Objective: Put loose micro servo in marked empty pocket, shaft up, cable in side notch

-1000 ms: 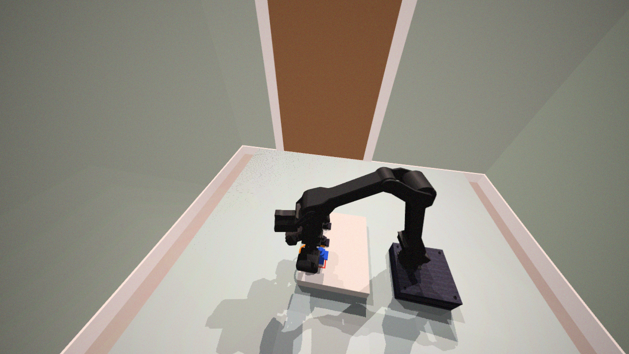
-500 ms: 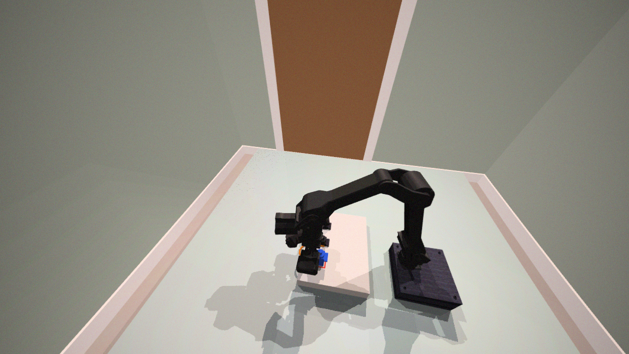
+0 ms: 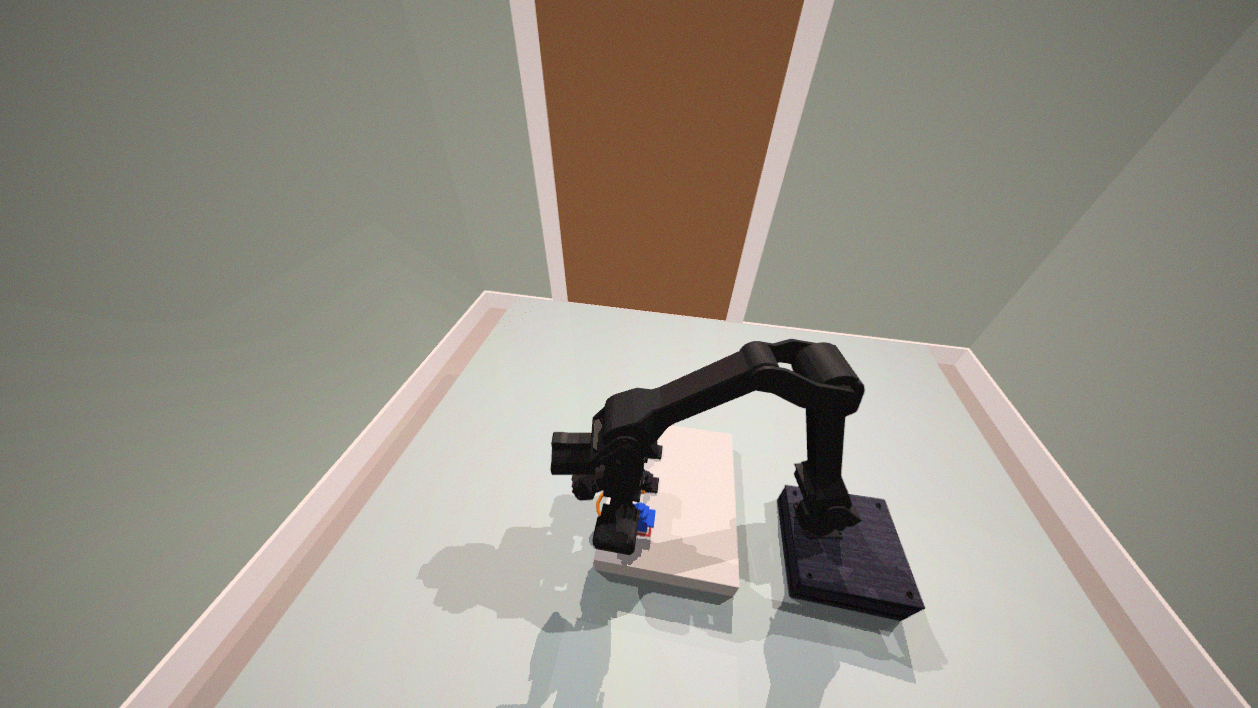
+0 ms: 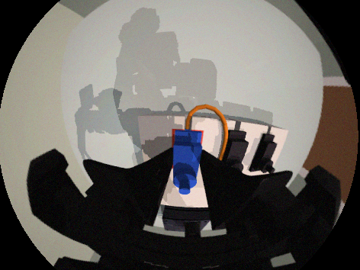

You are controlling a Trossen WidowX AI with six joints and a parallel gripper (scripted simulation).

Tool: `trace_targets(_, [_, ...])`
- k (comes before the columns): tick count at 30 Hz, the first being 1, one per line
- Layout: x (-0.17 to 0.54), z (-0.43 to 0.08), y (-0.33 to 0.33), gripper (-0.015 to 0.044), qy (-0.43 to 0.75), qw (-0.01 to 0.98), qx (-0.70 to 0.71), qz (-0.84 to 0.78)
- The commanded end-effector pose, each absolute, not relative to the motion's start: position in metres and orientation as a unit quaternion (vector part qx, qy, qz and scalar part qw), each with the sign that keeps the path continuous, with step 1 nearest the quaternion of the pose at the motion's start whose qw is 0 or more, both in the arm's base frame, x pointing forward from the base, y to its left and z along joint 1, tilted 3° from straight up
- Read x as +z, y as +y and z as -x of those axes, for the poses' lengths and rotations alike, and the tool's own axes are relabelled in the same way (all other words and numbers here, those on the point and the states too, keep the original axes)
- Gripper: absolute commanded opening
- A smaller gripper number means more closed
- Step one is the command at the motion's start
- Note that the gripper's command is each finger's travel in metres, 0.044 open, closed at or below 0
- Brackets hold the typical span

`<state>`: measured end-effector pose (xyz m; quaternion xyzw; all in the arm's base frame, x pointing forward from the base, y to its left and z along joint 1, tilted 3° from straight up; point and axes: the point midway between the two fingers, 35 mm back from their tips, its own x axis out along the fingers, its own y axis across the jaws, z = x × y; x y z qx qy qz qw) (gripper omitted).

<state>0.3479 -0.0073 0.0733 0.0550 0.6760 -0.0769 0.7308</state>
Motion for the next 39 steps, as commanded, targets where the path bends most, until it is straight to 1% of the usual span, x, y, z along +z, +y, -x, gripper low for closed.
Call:
trace_targets(1, [0.07,-0.348,-0.008,0.0,0.676,0.731,-0.076,-0.054])
trace_targets(21, [0.05,-0.35,-0.008,0.0,0.676,0.731,-0.076,-0.054])
trace_targets(28, [0.052,-0.349,-0.008,0.0184,0.676,0.731,-0.076,-0.054])
trace_targets(31, [0.06,-0.349,-0.008,0.0187,0.676,0.731,-0.076,-0.054])
trace_targets(34, [0.084,-0.344,-0.007,0.0187,0.676,0.731,-0.076,-0.054])
trace_targets(38, [0.087,-0.343,-0.007,0.0187,0.676,0.731,-0.076,-0.054])
trace_targets(39, [0.085,-0.342,-0.007,0.0214,0.675,0.732,-0.076,-0.054])
